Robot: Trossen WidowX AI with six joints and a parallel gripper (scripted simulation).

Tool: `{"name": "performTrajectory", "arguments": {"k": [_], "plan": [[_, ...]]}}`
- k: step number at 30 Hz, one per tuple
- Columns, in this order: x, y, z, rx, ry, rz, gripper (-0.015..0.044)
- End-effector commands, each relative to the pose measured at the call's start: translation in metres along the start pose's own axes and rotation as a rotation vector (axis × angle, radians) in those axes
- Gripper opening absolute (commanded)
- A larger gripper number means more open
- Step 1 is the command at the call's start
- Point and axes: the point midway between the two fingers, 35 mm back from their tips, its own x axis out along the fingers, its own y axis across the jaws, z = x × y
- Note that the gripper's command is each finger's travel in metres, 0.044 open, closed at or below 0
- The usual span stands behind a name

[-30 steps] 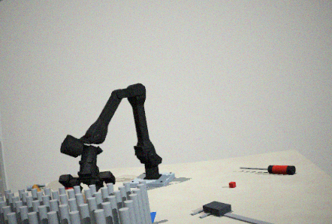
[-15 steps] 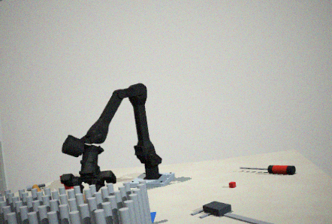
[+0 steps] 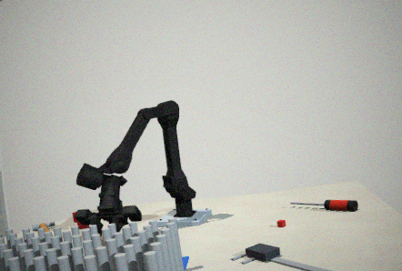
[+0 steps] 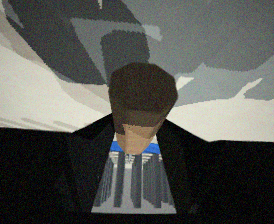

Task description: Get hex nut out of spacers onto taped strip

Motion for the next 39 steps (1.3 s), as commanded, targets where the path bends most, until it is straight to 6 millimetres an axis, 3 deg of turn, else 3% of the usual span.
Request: {"name": "performTrajectory", "arguments": {"k": [1,22,39], "plan": [[-0.003,-0.002,0.004,-0.003,0.004,-0.007,0.0000],[-0.011,-0.002,0.017,-0.002,0.003,-0.007,0.0000],[-0.019,-0.001,0.008,-0.003,0.003,-0.007,0.0000]]}}
